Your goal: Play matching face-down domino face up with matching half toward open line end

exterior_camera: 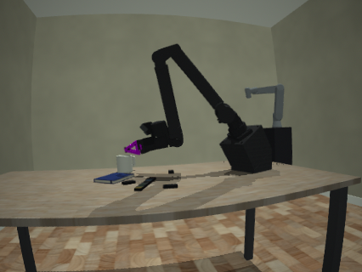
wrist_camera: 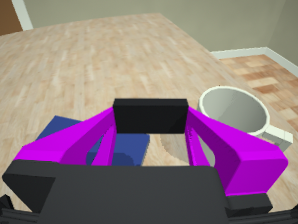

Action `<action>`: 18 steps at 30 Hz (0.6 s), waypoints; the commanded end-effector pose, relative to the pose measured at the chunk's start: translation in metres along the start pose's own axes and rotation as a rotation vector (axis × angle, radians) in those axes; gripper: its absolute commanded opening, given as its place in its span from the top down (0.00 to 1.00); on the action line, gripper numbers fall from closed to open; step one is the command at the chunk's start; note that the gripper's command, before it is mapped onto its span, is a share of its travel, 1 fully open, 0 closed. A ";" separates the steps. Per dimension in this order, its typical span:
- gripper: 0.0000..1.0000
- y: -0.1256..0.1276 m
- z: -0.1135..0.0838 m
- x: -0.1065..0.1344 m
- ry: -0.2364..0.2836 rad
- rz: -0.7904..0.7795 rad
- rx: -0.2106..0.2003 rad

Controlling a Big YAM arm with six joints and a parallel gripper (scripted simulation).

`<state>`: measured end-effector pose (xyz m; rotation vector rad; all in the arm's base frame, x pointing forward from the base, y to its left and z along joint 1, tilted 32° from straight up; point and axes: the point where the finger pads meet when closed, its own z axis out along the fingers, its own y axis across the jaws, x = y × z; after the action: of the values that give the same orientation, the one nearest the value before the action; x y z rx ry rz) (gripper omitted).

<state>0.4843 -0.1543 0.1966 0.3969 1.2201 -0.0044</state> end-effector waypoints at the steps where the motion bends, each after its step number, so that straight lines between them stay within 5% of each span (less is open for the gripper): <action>1: 0.52 0.006 0.004 -0.015 -0.057 0.011 -0.018; 6: 0.52 0.006 0.004 -0.015 -0.057 0.011 -0.018; 7: 0.52 0.001 0.001 -0.004 -0.011 0.001 -0.002; 18: 0.52 0.006 0.004 -0.015 -0.057 0.011 -0.018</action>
<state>0.4843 -0.1543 0.1966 0.3969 1.2201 -0.0044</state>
